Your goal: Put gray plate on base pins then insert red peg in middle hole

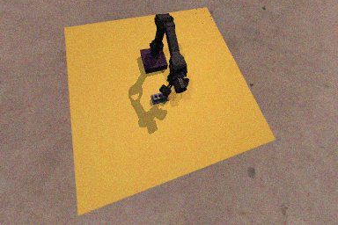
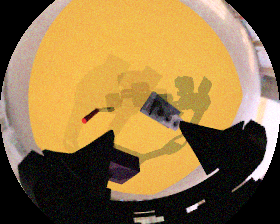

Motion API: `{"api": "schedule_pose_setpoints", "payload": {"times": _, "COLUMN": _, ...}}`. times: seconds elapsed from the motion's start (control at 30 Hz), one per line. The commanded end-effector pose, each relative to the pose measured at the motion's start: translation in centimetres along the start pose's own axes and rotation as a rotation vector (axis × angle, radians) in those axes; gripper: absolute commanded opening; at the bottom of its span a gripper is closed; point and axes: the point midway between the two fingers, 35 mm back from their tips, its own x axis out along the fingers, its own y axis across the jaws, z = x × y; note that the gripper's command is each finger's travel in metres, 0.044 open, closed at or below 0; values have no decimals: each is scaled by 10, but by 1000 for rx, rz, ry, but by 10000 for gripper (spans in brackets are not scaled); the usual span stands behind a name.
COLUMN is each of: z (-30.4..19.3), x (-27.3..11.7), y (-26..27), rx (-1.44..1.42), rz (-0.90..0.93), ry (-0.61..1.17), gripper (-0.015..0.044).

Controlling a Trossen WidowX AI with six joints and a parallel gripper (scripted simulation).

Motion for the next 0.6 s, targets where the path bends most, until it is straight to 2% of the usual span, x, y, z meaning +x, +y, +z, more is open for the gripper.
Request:
{"api": "schedule_pose_setpoints", "payload": {"times": 0.0, "z": 9, "x": 0, "y": 61, "rx": 665, "rz": 4, "ry": -3, "gripper": 440}}
{"api": "schedule_pose_setpoints", "payload": {"times": 0.57, "z": 4, "x": 2, "y": 116, "rx": 1370, "rz": 11, "ry": 2, "gripper": 440}}
